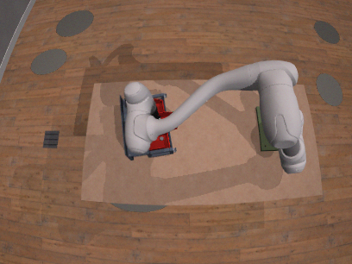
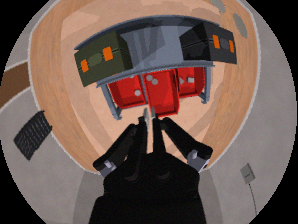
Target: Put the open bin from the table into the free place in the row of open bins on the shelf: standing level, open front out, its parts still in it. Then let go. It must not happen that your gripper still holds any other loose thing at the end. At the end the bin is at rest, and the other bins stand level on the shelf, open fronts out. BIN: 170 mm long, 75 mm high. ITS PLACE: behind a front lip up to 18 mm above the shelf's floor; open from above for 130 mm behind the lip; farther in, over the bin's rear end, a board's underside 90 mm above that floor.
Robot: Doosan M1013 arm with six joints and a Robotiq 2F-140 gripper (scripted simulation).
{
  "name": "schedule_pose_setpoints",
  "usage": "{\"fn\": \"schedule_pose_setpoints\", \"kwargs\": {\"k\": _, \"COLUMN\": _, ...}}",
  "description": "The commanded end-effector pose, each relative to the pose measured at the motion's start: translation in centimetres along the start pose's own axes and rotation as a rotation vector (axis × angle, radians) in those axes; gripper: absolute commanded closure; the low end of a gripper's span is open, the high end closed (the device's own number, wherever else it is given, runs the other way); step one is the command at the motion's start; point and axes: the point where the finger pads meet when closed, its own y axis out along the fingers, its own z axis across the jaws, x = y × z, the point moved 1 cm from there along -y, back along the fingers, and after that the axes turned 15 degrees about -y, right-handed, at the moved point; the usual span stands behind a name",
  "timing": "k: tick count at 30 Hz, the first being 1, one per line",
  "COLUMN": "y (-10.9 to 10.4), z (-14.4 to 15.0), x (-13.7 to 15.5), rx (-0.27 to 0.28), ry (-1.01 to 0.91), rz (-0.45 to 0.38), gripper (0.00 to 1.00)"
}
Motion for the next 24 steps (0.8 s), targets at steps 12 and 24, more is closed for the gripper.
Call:
{"fn": "schedule_pose_setpoints", "kwargs": {"k": 12, "y": -0.80, "z": -0.05, "x": -0.07, "rx": -0.001, "ry": -0.002, "rz": 0.004, "gripper": 1.00}}
{"fn": "schedule_pose_setpoints", "kwargs": {"k": 24, "y": -0.80, "z": -0.05, "x": -0.07, "rx": -0.001, "ry": -0.002, "rz": 0.004, "gripper": 1.00}}
